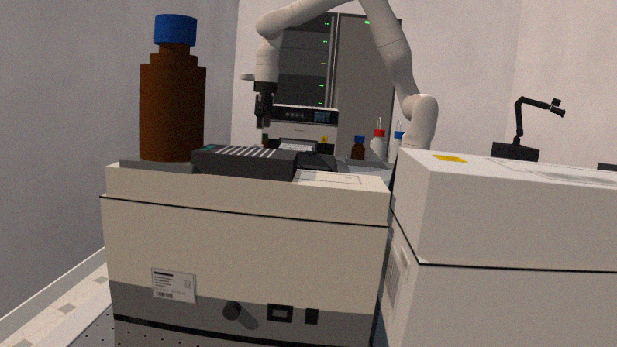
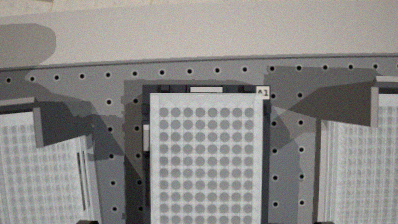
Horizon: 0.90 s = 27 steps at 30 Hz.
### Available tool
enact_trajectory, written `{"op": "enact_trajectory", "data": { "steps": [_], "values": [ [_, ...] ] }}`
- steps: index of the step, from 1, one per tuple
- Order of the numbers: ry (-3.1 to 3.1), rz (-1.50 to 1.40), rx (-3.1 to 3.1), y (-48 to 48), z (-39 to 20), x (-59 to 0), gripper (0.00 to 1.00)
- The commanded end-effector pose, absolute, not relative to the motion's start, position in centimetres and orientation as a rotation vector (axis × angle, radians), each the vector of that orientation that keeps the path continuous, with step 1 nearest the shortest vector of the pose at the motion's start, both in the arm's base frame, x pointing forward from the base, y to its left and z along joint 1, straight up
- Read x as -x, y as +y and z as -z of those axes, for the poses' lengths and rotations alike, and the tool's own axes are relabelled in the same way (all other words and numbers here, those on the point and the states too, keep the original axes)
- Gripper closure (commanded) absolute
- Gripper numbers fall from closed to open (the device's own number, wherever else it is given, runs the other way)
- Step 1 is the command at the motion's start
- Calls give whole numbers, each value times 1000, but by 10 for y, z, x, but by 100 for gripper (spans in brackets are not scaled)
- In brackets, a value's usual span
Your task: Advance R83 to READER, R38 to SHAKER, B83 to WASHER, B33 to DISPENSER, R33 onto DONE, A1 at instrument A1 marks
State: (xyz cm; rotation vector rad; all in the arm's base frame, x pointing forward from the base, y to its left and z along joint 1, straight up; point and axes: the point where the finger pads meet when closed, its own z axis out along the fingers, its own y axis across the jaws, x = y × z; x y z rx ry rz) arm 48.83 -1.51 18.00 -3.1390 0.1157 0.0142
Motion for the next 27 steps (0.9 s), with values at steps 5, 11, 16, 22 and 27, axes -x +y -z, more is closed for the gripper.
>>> {"op": "enact_trajectory", "data": {
  "steps": [5,11,16,22,27],
  "values": [
    [117,-8,3139,-15,-182,-489,0],
    [117,-8,3139,-15,-182,-489,0],
    [32,-3,3145,-13,-183,-486,0],
    [-282,-1,3132,1,-183,-471,0],
    [-255,0,3134,10,-184,-461,0]
  ]
}}
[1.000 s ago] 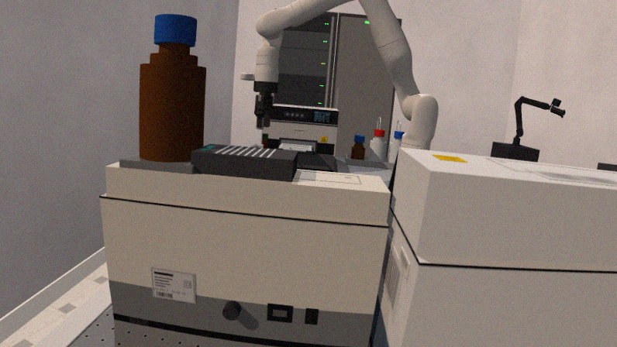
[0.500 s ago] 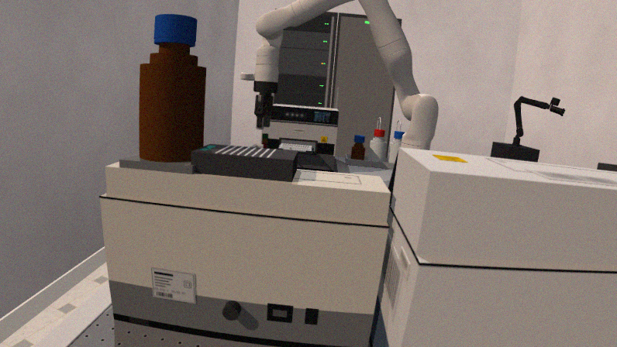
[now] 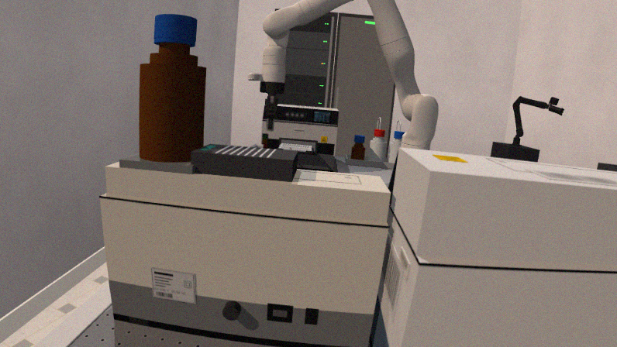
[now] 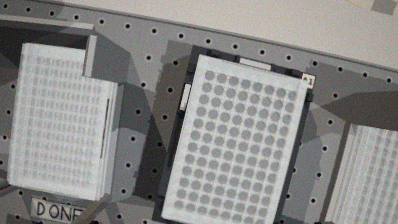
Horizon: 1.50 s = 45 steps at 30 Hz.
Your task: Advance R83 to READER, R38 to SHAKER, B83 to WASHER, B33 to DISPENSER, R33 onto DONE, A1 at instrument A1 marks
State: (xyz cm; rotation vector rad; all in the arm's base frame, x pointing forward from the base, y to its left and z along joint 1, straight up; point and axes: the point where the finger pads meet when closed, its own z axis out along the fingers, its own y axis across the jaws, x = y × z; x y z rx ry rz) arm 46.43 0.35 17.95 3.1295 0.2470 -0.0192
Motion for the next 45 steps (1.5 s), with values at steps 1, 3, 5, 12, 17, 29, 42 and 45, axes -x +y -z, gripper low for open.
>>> {"op": "enact_trajectory", "data": {
  "steps": [1,3,5,12,17,29,42,45],
  "values": [
    [255,0,-3129,10,-184,-461,0],
    [344,1,-3119,12,-183,-458,0],
    [467,1,-3104,16,-184,-453,0],
    [625,0,-3077,32,-184,-436,0],
    [893,1,-3009,43,-184,-423,0],
    [1187,0,-2906,65,-184,-398,0],
    [1524,0,-2745,89,-184,-370,0],
    [1678,0,-2654,94,-184,-363,0]
  ]
}}
